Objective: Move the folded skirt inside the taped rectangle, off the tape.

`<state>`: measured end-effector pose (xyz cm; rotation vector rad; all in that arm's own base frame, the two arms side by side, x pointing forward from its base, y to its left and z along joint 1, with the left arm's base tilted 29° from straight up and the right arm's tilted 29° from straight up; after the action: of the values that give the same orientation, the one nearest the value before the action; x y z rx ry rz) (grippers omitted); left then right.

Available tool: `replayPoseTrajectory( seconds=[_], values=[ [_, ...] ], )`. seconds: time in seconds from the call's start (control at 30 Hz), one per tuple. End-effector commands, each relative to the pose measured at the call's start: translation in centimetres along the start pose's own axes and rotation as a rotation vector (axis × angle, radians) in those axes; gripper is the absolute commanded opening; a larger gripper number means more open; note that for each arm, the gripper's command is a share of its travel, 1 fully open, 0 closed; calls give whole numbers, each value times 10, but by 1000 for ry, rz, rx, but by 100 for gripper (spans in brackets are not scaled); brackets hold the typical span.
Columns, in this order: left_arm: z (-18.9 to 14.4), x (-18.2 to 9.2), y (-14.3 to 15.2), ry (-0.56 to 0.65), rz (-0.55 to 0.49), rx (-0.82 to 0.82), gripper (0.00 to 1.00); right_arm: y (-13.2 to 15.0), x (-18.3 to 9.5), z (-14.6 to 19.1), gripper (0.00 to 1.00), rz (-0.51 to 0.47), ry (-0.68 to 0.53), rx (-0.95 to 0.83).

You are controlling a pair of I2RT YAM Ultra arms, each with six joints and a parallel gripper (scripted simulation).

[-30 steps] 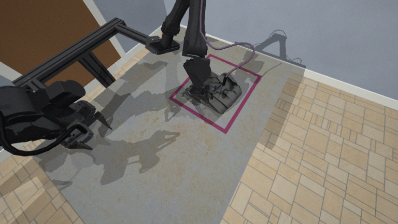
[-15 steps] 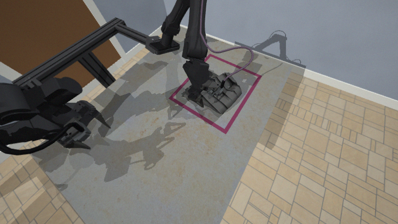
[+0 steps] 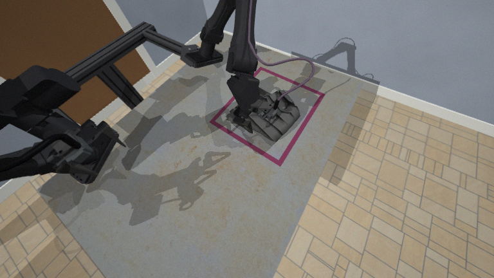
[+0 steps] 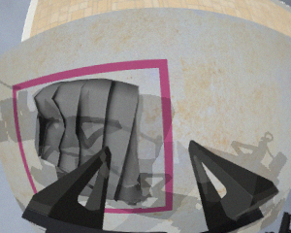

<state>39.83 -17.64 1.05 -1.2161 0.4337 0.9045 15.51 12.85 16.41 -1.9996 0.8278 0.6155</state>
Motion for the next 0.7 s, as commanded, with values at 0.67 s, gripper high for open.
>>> replayPoseTrajectory(
  seconds=[0.67],
  values=[
    [-9, -52, -32, 29, -49, -32, 90, -5, -20, -9, 90, 15, 37, 1]
  ],
)
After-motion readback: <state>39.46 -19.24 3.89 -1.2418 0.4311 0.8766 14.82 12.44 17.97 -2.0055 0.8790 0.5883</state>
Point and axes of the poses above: on each arm, the point where the finger pads meet when closed, its own x axis out along the fingers, its own z axis across the jaws, y = z × x, the point moved 3 cm from there along -x, back along the fingers, and after that the axes turned 9 degrees about -x, right-handed, at the moved point
